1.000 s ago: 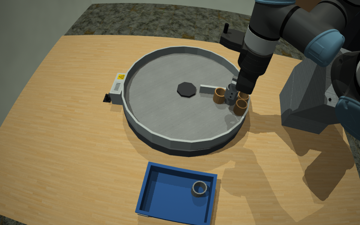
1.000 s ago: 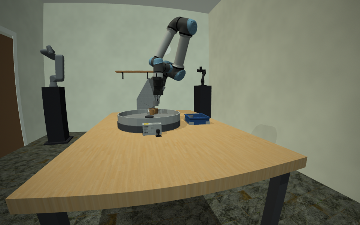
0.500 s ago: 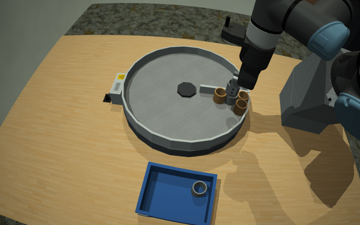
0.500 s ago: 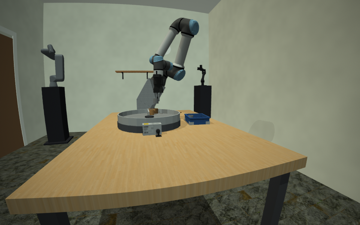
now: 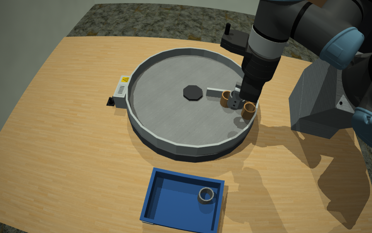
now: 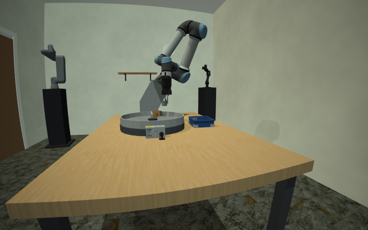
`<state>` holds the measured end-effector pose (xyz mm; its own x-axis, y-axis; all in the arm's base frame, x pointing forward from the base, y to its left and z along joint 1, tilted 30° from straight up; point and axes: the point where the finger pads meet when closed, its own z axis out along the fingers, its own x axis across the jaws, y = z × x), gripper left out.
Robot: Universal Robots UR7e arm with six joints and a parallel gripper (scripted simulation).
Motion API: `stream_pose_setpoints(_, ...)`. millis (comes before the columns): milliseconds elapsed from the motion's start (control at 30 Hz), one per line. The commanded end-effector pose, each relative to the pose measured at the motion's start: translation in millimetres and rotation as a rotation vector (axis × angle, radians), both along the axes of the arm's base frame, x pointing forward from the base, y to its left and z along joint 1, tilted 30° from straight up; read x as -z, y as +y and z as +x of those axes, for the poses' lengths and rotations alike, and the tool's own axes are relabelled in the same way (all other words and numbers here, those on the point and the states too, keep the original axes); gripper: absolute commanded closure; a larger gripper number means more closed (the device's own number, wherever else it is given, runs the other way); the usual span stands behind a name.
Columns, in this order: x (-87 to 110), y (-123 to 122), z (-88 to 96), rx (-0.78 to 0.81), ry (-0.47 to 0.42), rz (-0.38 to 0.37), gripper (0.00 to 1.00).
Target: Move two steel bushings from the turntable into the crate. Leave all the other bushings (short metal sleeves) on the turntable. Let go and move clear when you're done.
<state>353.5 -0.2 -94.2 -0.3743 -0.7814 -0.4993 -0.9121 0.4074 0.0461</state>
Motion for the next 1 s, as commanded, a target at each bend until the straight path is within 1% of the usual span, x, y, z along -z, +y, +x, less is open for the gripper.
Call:
stream_pose_setpoints(0, -5.1, 4.0, 10.0, 0.014, 0.011, 0.001, 1.0)
stream_pose_setpoints(200, -5.1, 4.0, 10.0, 0.014, 0.011, 0.001, 1.0)
stream_pose_setpoints(367, -27.4, 34.0, 41.9, 0.009, 0.008, 0.001, 1.0)
stream_pose_setpoints(767, -27.4, 34.0, 41.9, 0.009, 0.008, 0.001, 1.0)
stream_pose_setpoints(933, -50.2, 63.8, 73.9, 0.005, 0.005, 0.002, 1.0)
stream_pose_setpoints(967, -50.2, 63.8, 73.9, 0.005, 0.005, 0.002, 1.0)
